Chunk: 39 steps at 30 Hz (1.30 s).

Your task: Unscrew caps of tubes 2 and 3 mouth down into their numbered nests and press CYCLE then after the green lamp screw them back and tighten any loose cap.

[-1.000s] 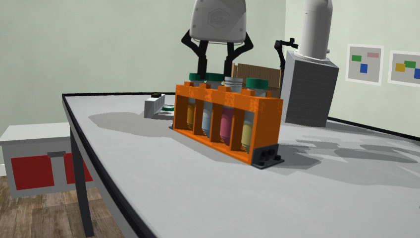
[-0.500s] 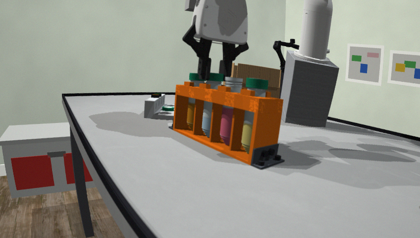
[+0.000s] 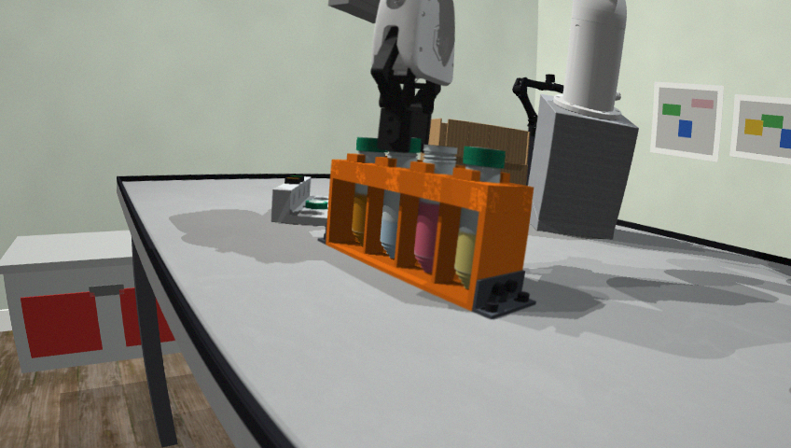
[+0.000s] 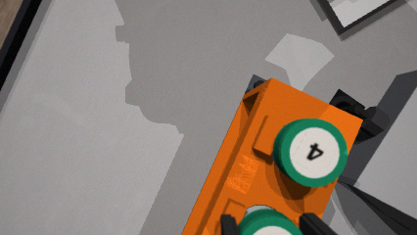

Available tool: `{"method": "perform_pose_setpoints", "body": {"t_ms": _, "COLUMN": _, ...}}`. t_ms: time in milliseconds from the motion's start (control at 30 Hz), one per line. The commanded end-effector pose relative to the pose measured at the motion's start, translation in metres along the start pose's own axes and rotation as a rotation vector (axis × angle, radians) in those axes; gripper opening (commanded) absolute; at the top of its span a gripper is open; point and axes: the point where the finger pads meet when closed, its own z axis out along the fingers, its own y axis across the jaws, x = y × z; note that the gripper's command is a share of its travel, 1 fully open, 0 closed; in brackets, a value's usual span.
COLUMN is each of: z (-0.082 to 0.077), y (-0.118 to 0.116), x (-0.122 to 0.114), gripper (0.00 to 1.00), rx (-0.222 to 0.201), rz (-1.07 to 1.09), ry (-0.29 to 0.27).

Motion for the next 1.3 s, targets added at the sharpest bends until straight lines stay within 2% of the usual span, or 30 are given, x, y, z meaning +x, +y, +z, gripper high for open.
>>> {"method": "perform_pose_setpoints", "body": {"t_ms": 0, "z": -0.0008, "y": -0.0003, "x": 0.0018, "gripper": 0.0, "rx": 0.039, "rz": -0.274, "ry": -0.026}}
{"method": "perform_pose_setpoints", "body": {"t_ms": 67, "z": -0.0008, "y": -0.0003, "x": 0.0018, "gripper": 0.0, "rx": 0.043, "rz": -0.345, "ry": -0.028}}
{"method": "perform_pose_setpoints", "body": {"t_ms": 333, "z": -0.0008, "y": -0.0003, "x": 0.0018, "gripper": 0.0, "rx": 0.043, "rz": -0.345, "ry": -0.028}}
{"method": "perform_pose_setpoints", "body": {"t_ms": 367, "z": -0.0008, "y": -0.0003, "x": 0.0018, "gripper": 0.46, "rx": 0.043, "rz": -0.345, "ry": -0.028}}
{"method": "perform_pose_setpoints", "body": {"t_ms": 767, "z": -0.0008, "y": -0.0003, "x": 0.0018, "gripper": 0.46, "rx": 0.043, "rz": -0.345, "ry": -0.028}}
{"method": "perform_pose_setpoints", "body": {"t_ms": 900, "z": -0.0009, "y": -0.0003, "x": 0.0018, "gripper": 0.46, "rx": 0.038, "rz": -0.037, "ry": -0.034}}
{"method": "perform_pose_setpoints", "body": {"t_ms": 1267, "z": -0.0009, "y": -0.0003, "x": 0.0018, "gripper": 0.46, "rx": 0.03, "rz": 0.451, "ry": -0.043}}
